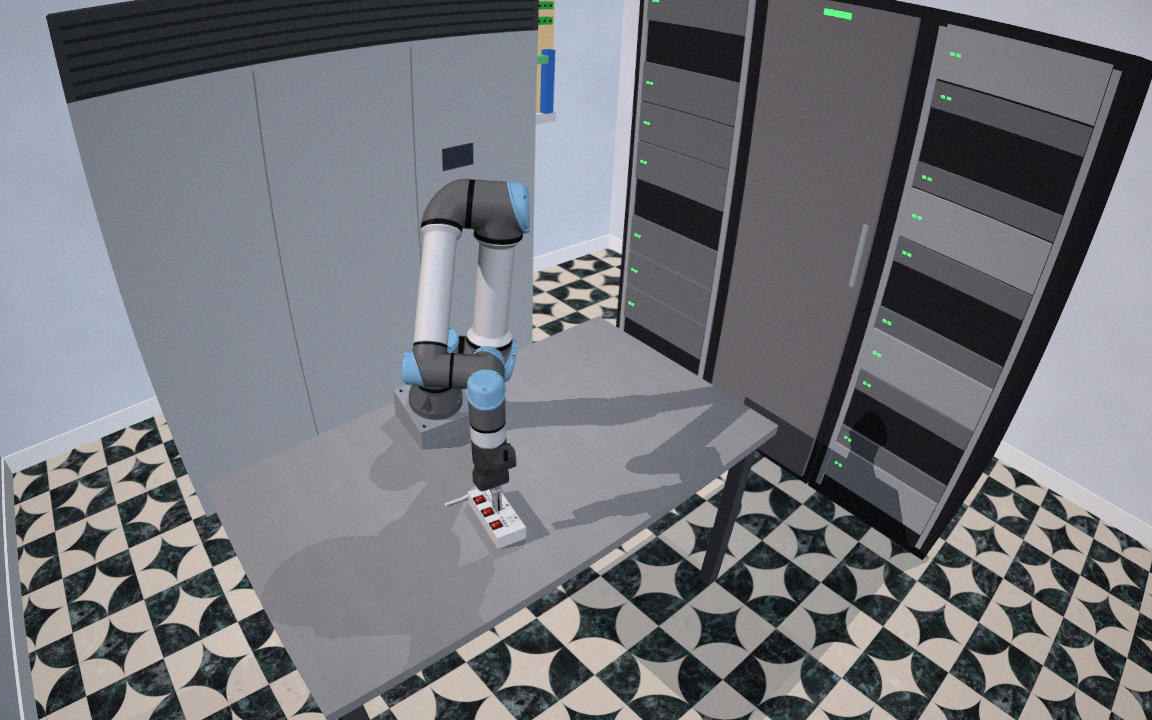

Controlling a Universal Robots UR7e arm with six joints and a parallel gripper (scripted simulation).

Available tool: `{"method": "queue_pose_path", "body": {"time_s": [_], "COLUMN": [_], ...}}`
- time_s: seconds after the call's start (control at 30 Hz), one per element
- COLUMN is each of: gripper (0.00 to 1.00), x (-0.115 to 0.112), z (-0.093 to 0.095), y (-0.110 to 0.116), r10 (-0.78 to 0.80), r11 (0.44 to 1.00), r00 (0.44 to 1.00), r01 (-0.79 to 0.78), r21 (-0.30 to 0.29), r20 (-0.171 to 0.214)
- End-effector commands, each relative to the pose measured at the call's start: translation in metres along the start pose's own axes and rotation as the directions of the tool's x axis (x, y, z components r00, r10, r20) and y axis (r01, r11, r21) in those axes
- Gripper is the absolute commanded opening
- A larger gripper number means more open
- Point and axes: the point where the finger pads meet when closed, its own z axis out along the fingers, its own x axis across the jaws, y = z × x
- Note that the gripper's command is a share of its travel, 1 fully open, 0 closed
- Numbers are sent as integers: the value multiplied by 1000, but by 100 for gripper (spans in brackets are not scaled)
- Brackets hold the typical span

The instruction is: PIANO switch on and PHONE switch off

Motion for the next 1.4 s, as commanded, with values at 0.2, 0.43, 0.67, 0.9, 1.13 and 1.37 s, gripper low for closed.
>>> {"method": "queue_pose_path", "body": {"time_s": [0.2, 0.43, 0.67, 0.9, 1.13, 1.37], "gripper": [0, 0, 0, 0, 0, 0], "x": [0, 0, 0, 0, 0, 0], "z": [4, 10, 18, 28, 33, 40], "y": [0, 0, 0, 0, 0, 0], "r10": [0, 0, 0, 0, 0, 0], "r11": [1000, 1000, 1000, 1000, 1000, 1000], "r00": [1000, 1000, 1000, 1000, 1000, 1000], "r01": [0, 0, 0, 0, 0, 0], "r21": [1, 1, 1, 1, 1, 1], "r20": [0, 0, 0, 0, 0, 0]}}
